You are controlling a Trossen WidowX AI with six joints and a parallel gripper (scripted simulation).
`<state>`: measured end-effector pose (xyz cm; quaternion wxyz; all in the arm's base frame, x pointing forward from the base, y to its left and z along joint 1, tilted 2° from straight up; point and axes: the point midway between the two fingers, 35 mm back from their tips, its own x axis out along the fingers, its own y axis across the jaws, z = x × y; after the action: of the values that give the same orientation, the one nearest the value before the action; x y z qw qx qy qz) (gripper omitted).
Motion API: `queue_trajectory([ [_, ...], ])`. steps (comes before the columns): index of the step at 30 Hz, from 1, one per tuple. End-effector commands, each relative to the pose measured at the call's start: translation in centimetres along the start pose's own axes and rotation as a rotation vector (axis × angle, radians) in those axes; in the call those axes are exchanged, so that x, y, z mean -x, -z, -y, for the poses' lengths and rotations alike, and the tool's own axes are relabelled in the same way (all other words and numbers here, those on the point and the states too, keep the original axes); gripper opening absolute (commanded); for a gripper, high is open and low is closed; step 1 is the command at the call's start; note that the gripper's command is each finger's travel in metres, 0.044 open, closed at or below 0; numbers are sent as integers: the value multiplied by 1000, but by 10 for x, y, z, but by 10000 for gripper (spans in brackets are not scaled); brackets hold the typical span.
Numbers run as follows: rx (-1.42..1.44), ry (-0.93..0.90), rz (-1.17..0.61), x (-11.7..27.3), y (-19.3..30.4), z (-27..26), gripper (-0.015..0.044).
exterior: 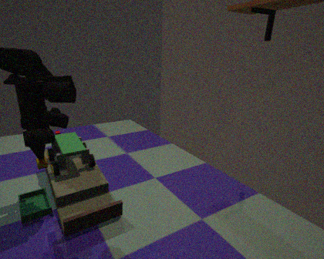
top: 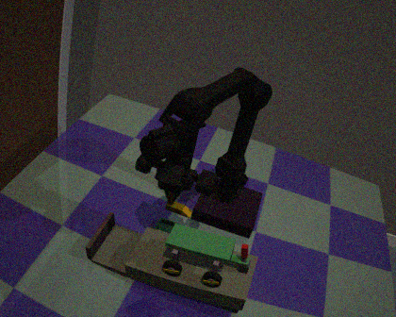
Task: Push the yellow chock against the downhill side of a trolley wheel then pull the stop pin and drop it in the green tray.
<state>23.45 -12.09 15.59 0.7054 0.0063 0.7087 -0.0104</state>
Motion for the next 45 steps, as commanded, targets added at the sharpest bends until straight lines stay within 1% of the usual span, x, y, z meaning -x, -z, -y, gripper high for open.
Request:
queue_trajectory([
  [1, 2, 4, -8, -4, -4, 17, 0],
  [8, 2, 1, -8, -7, -9, 37, 0],
  [14, 2, -98, -8, -7, -9, 41, 0],
  [18, 2, -98, -8, -7, -9, 41, 0],
  [29, 2, -98, -6, -12, -37, 44, 0],
  [33, 2, -98, -6, -13, -38, 44, 0],
  [45, 2, -98, -6, -37, -38, 43, 0],
])
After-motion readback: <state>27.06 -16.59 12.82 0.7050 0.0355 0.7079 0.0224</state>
